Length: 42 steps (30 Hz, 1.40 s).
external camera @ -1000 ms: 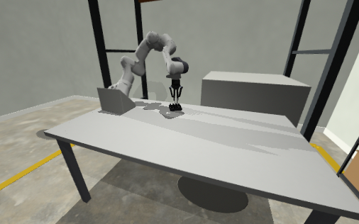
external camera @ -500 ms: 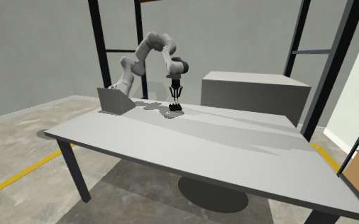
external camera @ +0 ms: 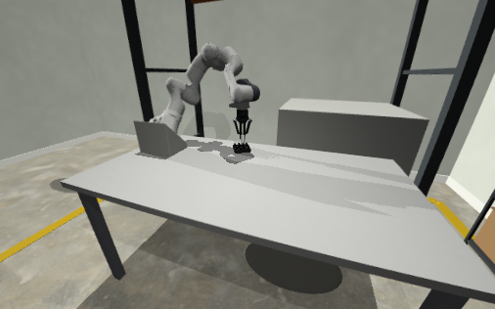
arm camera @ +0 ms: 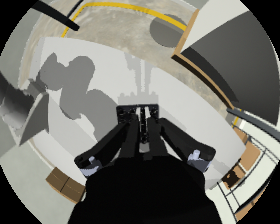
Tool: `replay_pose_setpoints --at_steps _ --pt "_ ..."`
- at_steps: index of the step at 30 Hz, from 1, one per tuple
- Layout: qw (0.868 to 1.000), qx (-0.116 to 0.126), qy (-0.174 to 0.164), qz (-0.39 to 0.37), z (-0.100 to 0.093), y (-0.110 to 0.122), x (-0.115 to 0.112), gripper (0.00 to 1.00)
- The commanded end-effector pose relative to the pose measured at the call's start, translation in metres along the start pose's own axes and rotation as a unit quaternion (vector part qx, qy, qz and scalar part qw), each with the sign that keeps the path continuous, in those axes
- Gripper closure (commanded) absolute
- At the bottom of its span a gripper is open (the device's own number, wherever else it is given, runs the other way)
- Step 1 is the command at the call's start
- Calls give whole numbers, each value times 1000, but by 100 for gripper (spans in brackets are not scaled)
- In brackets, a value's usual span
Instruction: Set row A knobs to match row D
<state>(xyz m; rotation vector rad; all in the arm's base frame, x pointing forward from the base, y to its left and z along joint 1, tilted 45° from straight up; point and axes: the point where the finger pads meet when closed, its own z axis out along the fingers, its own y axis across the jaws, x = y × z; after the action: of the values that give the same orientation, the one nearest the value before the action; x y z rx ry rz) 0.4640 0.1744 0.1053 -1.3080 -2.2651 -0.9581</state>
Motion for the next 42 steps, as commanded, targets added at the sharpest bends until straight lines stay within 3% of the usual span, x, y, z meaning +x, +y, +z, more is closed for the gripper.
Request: replay_pose_setpoints --at_steps 1,22,42 --pt "1000 -1 1 0 1 1 1 95" --pt "1000 -1 1 18 1 1 1 95" --pt "991 -1 1 132 1 1 1 95"
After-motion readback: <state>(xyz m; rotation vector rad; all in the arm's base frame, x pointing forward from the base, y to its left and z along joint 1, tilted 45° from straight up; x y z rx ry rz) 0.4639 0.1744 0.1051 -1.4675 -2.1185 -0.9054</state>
